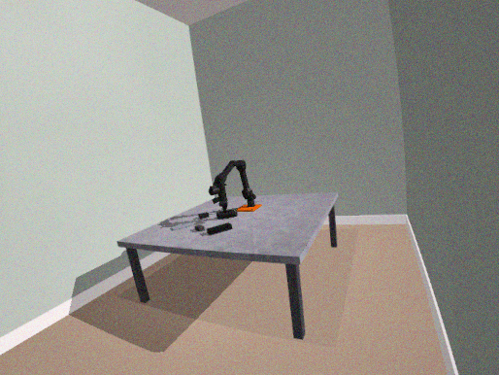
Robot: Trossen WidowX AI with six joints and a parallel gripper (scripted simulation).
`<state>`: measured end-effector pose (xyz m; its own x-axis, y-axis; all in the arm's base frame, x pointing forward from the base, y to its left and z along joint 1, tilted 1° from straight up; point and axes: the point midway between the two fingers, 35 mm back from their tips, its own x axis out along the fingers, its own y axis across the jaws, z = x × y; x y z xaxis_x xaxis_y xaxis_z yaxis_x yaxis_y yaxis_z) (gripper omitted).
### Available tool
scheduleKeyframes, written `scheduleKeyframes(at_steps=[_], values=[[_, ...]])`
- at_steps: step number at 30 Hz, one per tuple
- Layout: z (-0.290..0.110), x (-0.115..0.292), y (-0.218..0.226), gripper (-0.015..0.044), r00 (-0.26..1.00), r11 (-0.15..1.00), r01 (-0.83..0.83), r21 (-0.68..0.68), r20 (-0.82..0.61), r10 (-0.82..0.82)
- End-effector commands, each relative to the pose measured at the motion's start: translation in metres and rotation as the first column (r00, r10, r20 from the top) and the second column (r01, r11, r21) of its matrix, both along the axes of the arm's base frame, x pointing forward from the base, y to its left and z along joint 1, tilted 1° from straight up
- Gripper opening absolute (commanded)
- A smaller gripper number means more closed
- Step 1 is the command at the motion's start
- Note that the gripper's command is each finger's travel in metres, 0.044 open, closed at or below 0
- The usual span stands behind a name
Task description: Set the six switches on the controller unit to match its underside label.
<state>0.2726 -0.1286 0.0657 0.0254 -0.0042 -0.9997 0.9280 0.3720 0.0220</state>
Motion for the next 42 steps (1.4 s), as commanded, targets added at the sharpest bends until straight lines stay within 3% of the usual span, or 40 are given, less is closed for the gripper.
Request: scheduleKeyframes(at_steps=[1,11,17,42], values=[[-0.004,-0.002,0.001,0.0,1.0,1.0,0.005,0.005,-0.012,-0.005],[-0.005,-0.002,0.001,0.0,1.0,1.0,0.005,0.005,-0.012,-0.005],[0.043,-0.003,0.001,0.0,1.0,1.0,0.005,0.005,-0.012,-0.005],[0.046,-0.016,0.007,0.0,1.0,1.0,0.002,0.006,-0.013,-0.002]])
